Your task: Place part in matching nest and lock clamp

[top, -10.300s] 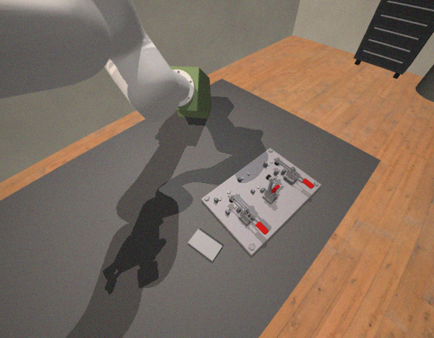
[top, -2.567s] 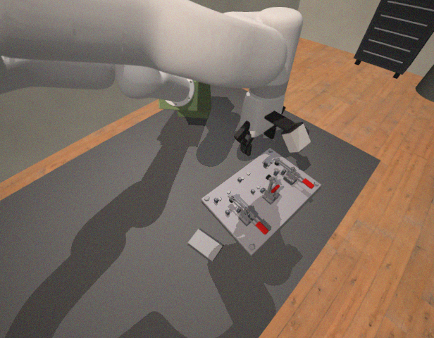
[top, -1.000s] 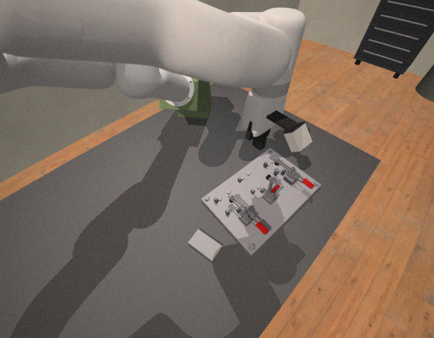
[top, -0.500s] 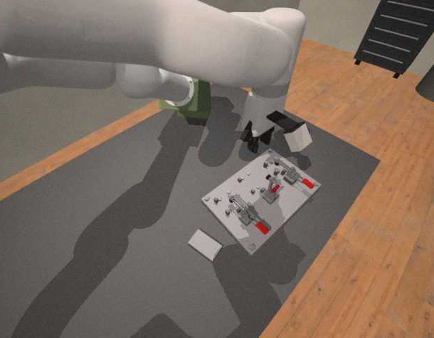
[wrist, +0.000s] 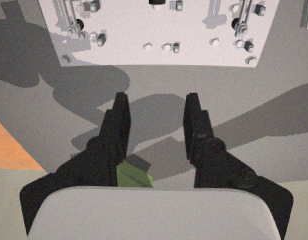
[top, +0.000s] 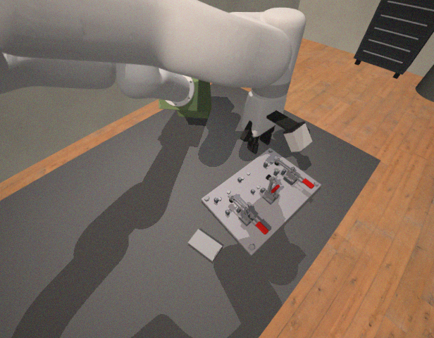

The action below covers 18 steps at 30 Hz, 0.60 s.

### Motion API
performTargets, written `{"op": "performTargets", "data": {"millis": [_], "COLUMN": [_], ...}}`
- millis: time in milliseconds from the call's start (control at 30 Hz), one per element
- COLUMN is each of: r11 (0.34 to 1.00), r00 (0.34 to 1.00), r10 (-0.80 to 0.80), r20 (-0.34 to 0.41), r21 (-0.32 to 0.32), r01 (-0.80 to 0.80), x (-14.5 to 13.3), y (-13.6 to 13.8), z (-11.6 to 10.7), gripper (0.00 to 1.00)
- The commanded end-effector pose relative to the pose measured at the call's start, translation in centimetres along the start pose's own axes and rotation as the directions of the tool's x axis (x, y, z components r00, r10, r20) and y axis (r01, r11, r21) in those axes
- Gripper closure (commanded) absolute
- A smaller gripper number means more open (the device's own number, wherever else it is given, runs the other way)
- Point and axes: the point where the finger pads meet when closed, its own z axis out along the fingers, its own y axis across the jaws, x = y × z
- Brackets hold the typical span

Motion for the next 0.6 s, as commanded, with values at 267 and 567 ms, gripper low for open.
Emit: {"op": "performTargets", "data": {"millis": [267, 567], "r11": [1.000, 1.000], "r00": [1.000, 1.000], "r10": [0.001, 0.001], "r20": [-0.001, -0.001], "r21": [0.002, 0.002], "r01": [-0.001, -0.001], "x": [0.08, 0.08], "y": [-0.03, -0.03], "z": [-0.07, -0.07], "gripper": [0.00, 0.00]}}
